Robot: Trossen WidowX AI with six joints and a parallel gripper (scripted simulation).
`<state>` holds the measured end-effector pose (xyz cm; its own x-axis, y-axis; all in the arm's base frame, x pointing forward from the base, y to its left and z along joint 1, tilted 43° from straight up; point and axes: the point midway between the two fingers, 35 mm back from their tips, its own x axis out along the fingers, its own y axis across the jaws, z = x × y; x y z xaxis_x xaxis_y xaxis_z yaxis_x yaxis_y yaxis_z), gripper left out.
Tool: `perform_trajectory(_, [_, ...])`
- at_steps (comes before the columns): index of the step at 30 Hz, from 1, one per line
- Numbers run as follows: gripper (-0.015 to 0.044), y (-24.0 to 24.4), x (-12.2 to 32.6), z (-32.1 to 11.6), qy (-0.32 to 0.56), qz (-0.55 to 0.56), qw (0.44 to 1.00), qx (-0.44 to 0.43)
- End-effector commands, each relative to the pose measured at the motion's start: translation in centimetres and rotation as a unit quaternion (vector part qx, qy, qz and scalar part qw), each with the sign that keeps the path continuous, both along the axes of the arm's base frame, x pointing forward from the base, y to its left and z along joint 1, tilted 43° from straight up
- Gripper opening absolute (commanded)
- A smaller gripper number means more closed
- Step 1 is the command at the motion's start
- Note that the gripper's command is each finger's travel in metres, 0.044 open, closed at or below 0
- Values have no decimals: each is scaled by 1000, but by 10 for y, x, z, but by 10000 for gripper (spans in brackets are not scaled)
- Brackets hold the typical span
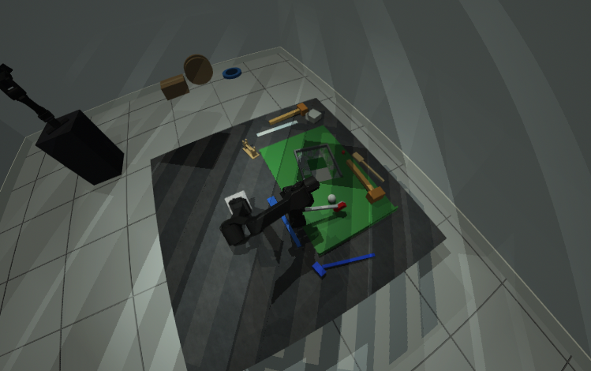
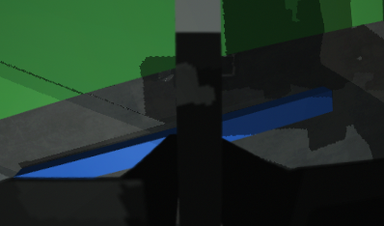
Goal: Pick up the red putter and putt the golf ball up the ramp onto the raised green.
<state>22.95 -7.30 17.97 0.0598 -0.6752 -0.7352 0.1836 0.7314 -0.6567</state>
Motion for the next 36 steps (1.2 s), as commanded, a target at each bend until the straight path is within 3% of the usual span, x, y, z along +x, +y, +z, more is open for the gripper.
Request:
perform_trajectory(1, [0, -4, 1, -4, -1, 4, 1000, -3])
perform_trajectory(36, [0, -33, -5, 5, 1, 1, 1000, -2])
